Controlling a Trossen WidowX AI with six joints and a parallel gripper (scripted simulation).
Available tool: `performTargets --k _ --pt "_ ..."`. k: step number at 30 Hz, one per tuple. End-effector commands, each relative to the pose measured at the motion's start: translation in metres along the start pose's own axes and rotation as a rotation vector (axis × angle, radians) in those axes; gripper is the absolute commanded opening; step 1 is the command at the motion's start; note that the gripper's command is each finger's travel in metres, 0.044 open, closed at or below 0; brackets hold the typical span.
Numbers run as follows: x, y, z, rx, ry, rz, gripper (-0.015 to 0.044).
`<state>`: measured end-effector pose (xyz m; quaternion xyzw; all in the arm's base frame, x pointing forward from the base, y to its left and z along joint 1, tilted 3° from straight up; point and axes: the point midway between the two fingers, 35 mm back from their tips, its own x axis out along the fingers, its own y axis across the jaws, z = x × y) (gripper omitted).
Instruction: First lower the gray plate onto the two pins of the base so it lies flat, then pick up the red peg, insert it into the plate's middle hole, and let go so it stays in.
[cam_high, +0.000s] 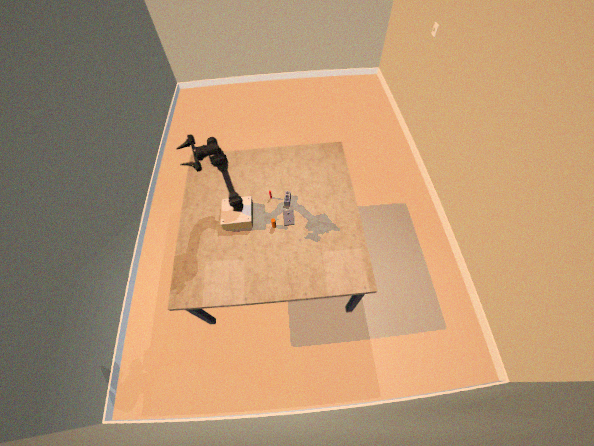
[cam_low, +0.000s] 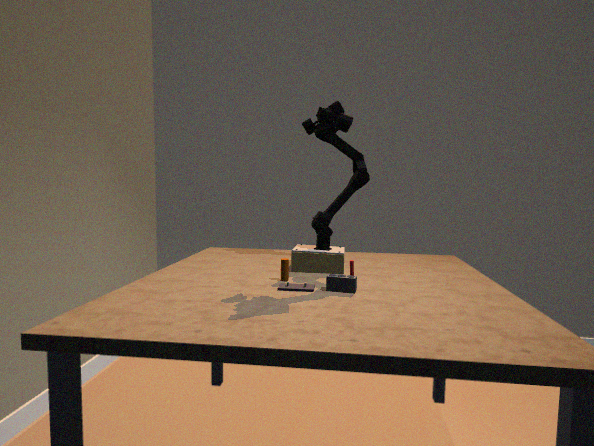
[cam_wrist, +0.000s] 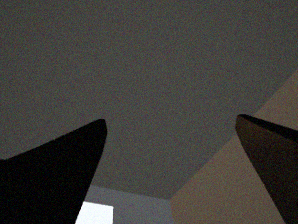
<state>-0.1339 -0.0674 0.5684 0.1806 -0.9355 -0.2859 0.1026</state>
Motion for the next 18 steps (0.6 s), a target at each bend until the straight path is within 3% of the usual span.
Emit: performTargets --k 1,8,18 --pt "0.0 0.0 0.0 0.0 0.0 0.0 0.0426" --pt "-0.004 -0.021 -0.031 -0.202 0.109 -0.012 0.044" --pt "-0.05 -0.101 -0.117 -0.744 0.502 0.043 0.044"
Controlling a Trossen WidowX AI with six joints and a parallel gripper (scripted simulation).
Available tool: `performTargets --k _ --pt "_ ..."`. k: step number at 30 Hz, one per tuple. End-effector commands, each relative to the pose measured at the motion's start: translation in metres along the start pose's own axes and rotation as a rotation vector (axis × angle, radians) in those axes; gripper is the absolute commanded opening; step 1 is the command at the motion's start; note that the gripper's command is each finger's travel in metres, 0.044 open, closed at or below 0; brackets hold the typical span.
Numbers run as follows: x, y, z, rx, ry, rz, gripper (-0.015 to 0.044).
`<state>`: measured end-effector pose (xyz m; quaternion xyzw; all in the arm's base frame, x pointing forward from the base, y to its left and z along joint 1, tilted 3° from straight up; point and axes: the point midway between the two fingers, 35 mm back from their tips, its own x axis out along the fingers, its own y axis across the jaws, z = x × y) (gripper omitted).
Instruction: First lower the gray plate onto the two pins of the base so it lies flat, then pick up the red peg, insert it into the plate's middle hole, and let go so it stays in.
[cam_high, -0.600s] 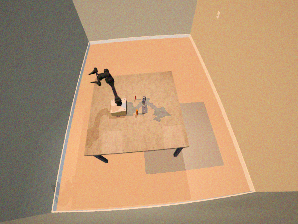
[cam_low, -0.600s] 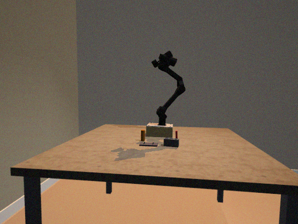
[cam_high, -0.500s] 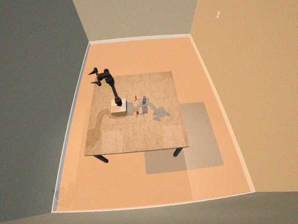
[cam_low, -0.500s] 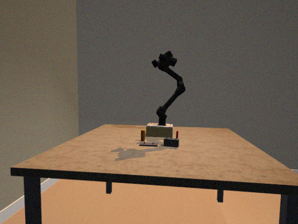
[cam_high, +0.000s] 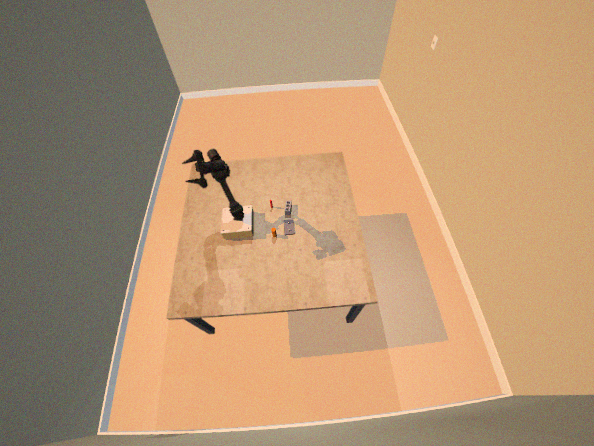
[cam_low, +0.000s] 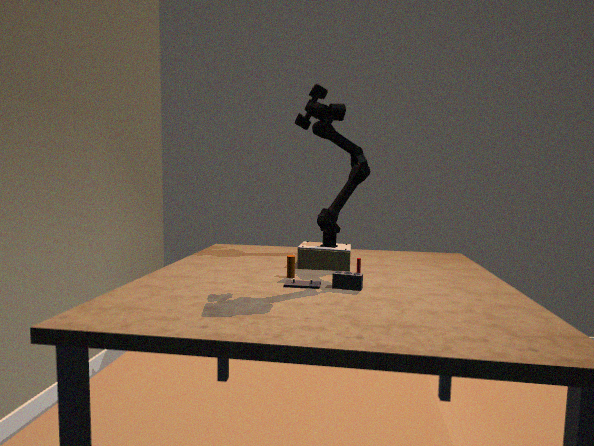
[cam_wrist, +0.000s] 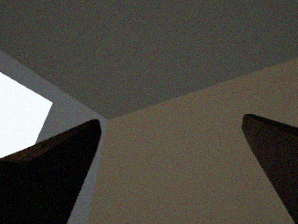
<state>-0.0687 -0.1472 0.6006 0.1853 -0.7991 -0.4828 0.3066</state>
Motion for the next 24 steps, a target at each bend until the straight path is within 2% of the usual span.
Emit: performTargets --k 1,6,12,18,24 --pt "-0.014 -0.02 -0.067 -0.28 0.194 0.036 0.044" --pt "-0.045 -0.041 -0.131 -0.557 0.417 0.108 0.044" --pt "-0.102 -0.07 -0.198 -0.851 0.695 0.248 0.044" --pt "-0.182 -0.105 -0.248 -1.092 0.995 0.444 0.044" --pt "-0.274 -0.142 -0.271 -1.29 1.288 0.694 0.044"
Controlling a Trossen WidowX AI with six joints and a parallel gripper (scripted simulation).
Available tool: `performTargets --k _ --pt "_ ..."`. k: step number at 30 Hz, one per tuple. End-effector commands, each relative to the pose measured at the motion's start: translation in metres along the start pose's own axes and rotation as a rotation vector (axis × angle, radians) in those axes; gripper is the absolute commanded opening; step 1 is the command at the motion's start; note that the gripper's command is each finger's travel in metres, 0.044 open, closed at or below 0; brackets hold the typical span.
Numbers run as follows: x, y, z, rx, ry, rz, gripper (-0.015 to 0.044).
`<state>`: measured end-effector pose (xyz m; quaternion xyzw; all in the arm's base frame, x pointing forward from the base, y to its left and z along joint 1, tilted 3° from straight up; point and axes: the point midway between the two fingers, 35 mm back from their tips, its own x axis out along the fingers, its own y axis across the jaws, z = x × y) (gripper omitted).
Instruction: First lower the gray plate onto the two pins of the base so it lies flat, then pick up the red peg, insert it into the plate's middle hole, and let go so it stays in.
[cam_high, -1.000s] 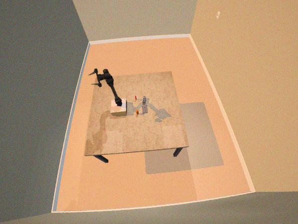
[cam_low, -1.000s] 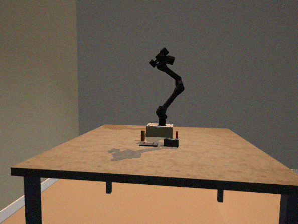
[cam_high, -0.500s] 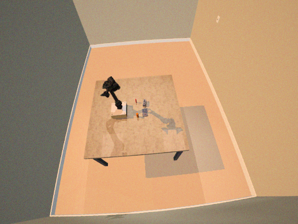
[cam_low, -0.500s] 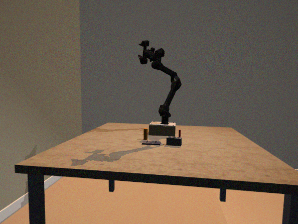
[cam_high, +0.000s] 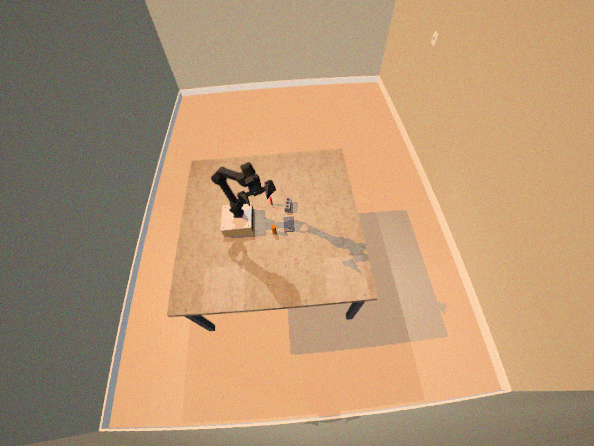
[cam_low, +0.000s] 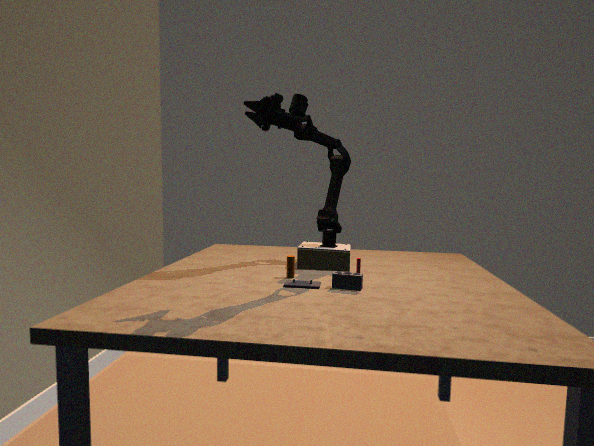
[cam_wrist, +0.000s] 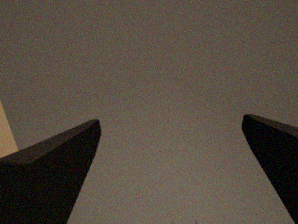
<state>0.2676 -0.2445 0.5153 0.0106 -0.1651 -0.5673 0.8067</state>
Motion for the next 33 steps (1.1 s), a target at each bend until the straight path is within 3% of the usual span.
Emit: performTargets --k 1,10,18,26,33 --pt "-0.012 0.054 -0.053 -0.219 0.146 0.187 0.044" --pt "-0.076 0.135 -0.154 -0.685 0.358 0.593 0.044" --pt "-0.173 0.179 -0.242 -1.083 0.493 1.056 0.044" --pt "-0.292 0.178 -0.309 -1.451 0.574 1.584 0.044" --pt "-0.398 0.137 -0.342 -1.731 0.62 2.11 0.044"
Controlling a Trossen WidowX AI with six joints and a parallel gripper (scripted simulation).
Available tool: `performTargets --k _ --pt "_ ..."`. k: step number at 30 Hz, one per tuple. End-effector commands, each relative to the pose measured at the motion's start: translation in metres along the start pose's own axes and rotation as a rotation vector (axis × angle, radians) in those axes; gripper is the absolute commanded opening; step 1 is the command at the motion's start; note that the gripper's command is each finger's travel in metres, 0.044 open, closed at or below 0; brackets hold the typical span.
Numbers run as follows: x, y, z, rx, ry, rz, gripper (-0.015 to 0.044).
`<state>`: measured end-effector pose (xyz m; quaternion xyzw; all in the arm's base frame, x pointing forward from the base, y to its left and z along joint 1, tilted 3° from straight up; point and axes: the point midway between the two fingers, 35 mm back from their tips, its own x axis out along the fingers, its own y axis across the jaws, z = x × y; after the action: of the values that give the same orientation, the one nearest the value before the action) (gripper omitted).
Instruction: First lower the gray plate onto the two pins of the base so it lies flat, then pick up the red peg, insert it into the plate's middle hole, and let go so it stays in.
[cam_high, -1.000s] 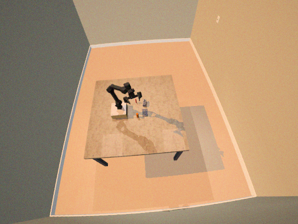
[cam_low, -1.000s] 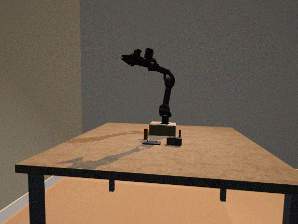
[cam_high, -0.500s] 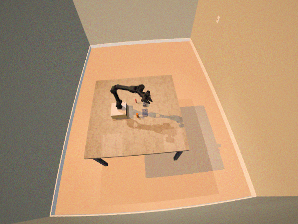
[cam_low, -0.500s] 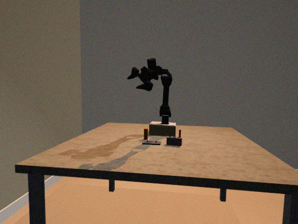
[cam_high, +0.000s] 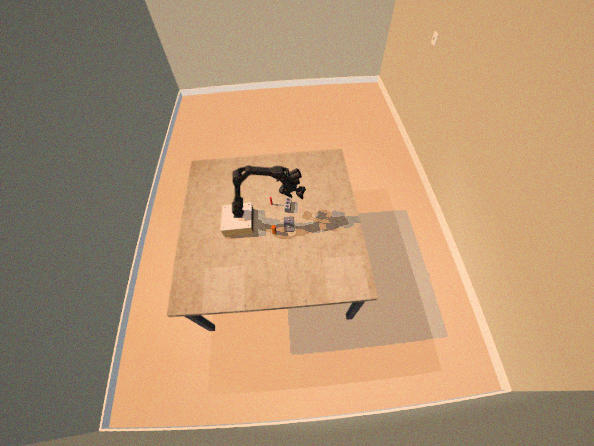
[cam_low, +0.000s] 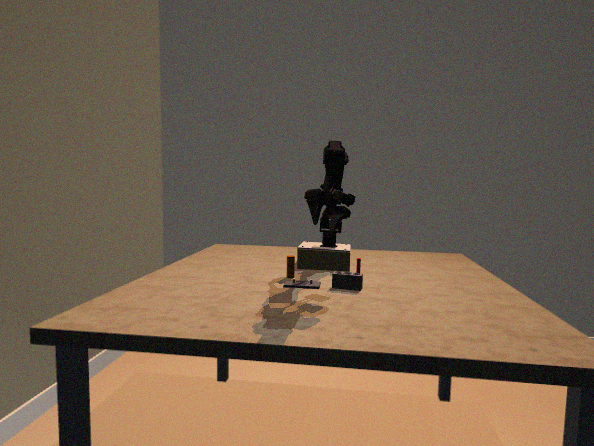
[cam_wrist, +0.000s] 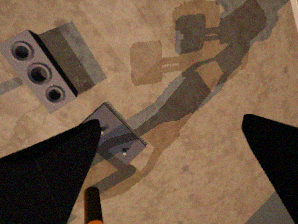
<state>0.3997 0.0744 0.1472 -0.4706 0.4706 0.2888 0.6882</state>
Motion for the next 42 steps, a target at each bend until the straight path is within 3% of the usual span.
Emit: performTargets --k 1,5,13,18,42 --pt "0.014 0.069 0.023 -0.266 0.006 0.269 0.044" --pt "0.016 0.109 0.03 -0.407 0.008 0.427 0.044" --pt "0.021 0.105 0.029 -0.407 0.008 0.426 0.044" --pt "0.075 0.129 0.023 -0.407 0.008 0.426 0.044" --pt "0.104 0.138 0.022 -0.407 0.008 0.426 0.044"
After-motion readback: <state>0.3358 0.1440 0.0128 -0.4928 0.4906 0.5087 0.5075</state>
